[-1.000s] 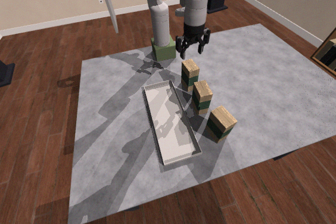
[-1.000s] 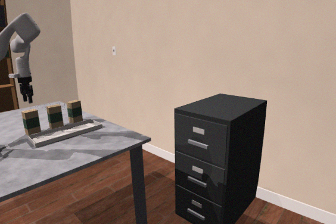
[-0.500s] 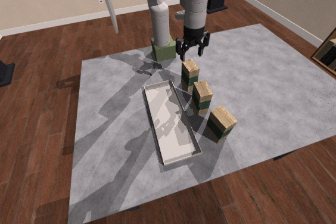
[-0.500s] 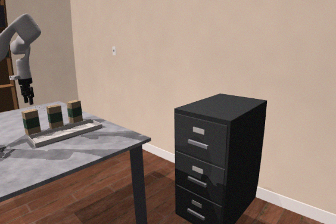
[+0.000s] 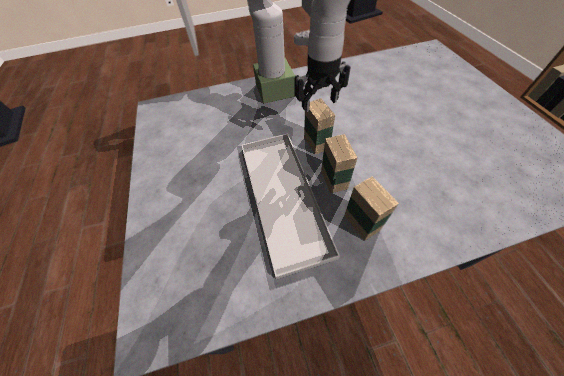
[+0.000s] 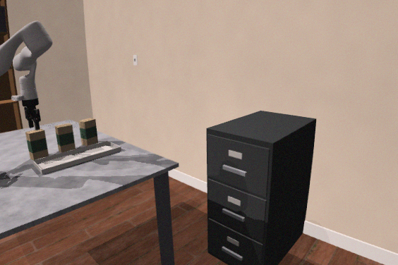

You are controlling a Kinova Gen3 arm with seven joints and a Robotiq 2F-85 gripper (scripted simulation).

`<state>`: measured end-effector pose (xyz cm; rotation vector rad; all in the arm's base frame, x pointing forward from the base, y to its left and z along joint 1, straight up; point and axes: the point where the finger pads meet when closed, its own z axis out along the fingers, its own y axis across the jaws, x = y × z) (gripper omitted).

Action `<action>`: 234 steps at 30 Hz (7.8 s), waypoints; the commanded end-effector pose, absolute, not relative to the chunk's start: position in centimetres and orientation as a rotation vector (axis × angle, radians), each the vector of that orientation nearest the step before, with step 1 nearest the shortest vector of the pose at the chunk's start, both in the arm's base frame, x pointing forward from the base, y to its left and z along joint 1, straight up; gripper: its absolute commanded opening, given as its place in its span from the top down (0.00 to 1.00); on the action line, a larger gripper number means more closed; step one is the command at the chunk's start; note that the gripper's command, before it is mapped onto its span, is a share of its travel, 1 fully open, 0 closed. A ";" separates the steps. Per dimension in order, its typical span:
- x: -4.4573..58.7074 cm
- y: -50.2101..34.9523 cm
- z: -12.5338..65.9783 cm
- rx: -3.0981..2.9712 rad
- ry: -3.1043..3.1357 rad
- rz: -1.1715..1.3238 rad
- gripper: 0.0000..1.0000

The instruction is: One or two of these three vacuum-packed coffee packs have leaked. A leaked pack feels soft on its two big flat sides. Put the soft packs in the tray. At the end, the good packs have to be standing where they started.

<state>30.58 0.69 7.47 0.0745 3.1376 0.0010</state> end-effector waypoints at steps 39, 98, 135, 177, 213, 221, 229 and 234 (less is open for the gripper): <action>30.6 0.8 7.5 0.072 3.137 0.002 0.15; 30.6 0.8 3.6 0.072 3.137 0.002 0.15; 30.6 0.8 3.6 0.072 3.137 0.002 0.73; 30.6 0.8 3.6 0.072 3.137 0.002 0.15; 30.6 0.8 3.6 0.072 3.137 0.002 0.15; 30.6 0.8 3.9 0.072 3.137 0.002 0.15; 30.6 0.8 6.0 0.072 3.137 0.002 0.15; 30.6 0.8 8.6 0.072 3.137 0.002 0.15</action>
